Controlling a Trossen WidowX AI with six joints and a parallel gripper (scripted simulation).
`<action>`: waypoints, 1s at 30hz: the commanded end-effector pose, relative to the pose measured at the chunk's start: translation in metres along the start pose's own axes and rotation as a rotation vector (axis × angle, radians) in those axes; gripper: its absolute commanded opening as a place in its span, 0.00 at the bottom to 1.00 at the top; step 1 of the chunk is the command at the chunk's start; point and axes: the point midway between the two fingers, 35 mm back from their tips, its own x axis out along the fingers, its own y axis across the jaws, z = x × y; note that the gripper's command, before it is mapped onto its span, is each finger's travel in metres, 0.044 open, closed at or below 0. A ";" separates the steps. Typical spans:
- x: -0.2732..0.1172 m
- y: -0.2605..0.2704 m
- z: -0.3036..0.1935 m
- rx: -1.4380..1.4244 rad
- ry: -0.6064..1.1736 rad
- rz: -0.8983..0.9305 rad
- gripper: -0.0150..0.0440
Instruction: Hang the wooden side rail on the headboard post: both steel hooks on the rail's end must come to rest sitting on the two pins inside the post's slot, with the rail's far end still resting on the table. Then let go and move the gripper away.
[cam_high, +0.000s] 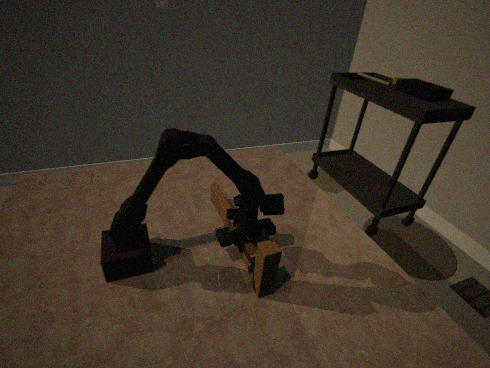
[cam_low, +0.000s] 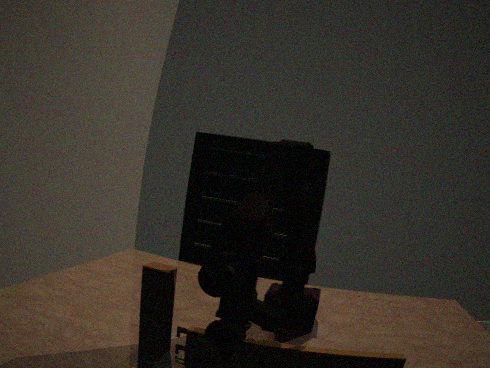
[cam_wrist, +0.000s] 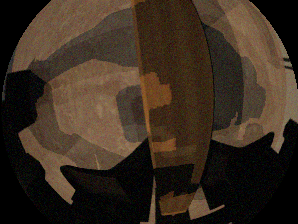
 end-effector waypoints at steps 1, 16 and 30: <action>-0.003 -0.001 0.000 -0.011 0.001 -0.002 0.25; -0.006 -0.001 0.000 -0.011 0.001 -0.002 0.25; -0.008 -0.001 0.000 -0.011 0.001 -0.002 0.25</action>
